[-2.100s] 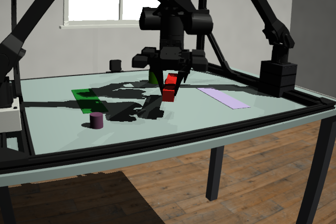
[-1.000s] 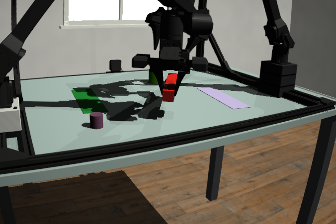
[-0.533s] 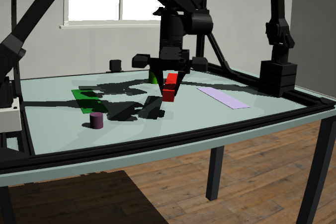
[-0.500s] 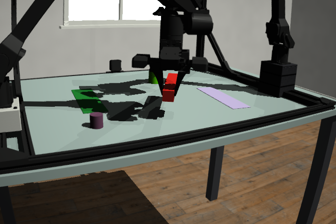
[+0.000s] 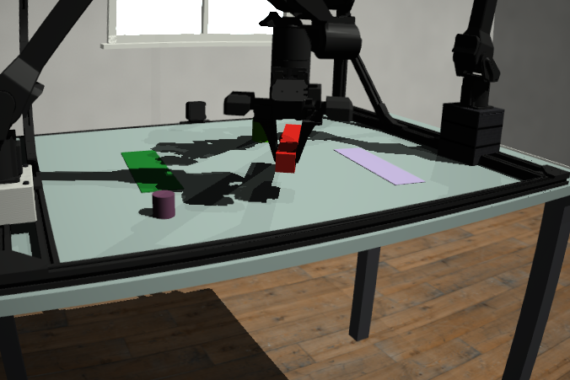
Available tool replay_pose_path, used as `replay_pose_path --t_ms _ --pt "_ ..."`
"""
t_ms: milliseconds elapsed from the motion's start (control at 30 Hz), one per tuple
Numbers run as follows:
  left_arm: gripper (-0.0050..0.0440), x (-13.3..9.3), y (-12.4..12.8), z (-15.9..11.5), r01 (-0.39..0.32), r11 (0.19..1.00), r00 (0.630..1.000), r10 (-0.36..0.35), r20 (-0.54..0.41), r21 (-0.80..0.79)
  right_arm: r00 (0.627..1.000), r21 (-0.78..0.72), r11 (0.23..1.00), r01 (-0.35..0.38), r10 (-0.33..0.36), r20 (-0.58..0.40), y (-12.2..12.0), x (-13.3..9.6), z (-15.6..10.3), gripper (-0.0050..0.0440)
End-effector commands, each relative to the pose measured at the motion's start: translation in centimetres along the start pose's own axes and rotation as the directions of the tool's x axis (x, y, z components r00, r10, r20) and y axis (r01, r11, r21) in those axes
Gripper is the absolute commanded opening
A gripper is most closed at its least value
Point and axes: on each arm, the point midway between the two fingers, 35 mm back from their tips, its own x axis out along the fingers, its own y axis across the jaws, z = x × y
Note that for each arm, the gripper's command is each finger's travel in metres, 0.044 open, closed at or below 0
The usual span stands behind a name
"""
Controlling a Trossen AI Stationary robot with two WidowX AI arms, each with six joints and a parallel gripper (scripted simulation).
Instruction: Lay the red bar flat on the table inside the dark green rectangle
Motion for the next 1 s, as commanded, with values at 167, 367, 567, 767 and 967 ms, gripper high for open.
replay_pose_path --t_ms 167,367,567,767,967 --pt "0.0440 -3.8 2.3 0.6 -0.094 0.961 0.983 0.131 0.131 -0.259 1.000 0.001 1.000 0.000 0.000 0.001 0.0 0.1 0.0 0.0000" --pt "0.0440 -7.5 3.9 0.9 -0.113 0.871 0.936 0.255 0.243 -0.477 1.000 0.001 1.000 0.000 0.000 0.001 0.0 0.1 0.0 0.0000" --pt "0.0440 -11.4 5.1 1.0 -0.062 0.752 0.861 0.372 0.346 -0.656 1.000 0.001 1.000 0.000 0.000 0.001 0.0 0.1 0.0 0.0000" --pt "0.0440 -12.3 5.3 0.9 -0.039 0.721 0.839 0.400 0.370 -0.691 1.000 0.001 1.000 0.000 0.000 0.001 0.0 0.1 0.0 0.0000" --pt "0.0440 -12.3 5.3 0.9 -0.039 0.721 0.839 0.400 0.370 -0.691 1.000 -0.045 0.999 0.000 0.000 0.001 -1.9 -0.2 -1.2 0.0000"
